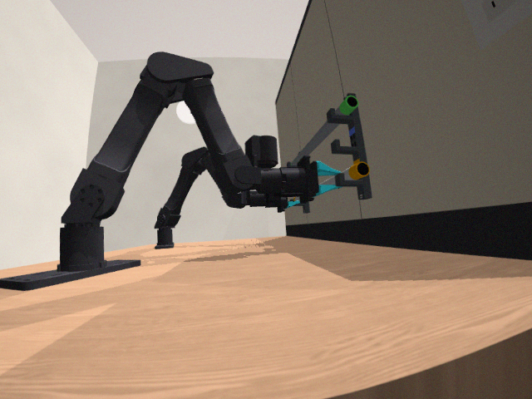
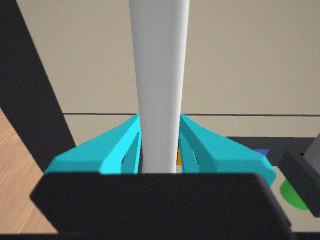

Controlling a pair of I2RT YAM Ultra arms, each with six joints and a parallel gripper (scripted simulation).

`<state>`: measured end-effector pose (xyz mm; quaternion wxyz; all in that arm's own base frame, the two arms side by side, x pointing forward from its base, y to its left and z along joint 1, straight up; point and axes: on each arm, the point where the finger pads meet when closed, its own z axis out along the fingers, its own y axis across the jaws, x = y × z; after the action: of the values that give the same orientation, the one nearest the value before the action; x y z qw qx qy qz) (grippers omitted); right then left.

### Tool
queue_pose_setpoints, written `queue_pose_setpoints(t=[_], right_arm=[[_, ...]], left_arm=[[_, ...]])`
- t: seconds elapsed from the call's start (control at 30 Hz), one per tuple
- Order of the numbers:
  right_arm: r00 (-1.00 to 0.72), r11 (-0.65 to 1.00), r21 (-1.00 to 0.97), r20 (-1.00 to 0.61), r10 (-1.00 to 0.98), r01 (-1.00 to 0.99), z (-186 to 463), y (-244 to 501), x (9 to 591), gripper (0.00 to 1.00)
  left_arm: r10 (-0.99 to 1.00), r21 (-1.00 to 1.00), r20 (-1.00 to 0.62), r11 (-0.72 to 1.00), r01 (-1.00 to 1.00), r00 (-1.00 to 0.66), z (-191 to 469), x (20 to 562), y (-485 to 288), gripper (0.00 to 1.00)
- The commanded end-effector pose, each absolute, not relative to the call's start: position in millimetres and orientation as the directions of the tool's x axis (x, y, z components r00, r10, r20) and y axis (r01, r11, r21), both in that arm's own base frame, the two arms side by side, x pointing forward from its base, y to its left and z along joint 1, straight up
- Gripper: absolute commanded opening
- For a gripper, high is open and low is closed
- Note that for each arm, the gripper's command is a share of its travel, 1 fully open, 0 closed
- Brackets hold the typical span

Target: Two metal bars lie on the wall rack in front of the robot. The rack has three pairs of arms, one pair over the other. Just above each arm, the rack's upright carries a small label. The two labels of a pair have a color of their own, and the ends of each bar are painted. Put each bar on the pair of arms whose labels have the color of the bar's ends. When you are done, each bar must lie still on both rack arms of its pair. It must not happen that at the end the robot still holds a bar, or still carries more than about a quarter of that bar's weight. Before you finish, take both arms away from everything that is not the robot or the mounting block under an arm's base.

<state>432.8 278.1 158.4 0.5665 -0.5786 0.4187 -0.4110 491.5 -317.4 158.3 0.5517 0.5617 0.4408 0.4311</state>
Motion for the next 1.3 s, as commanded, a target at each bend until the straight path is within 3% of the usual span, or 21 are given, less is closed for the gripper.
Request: queue_pose_setpoints(t=[0.0, 1.27], right_arm=[[0.310, 0.000, -1.000, 0.000, -0.951, 0.000, 161.1, 275.1, 433.9, 0.00], [0.310, 0.000, -1.000, 0.000, -0.951, 0.000, 161.1, 275.1, 433.9, 0.55]], left_arm=[[0.971, 1.000, 0.000, 0.000, 0.000, 0.240, 161.1, 491.9, -314.3, 0.00], [0.971, 1.000, 0.000, 0.000, 0.000, 0.240, 161.1, 491.9, -314.3, 0.54]])
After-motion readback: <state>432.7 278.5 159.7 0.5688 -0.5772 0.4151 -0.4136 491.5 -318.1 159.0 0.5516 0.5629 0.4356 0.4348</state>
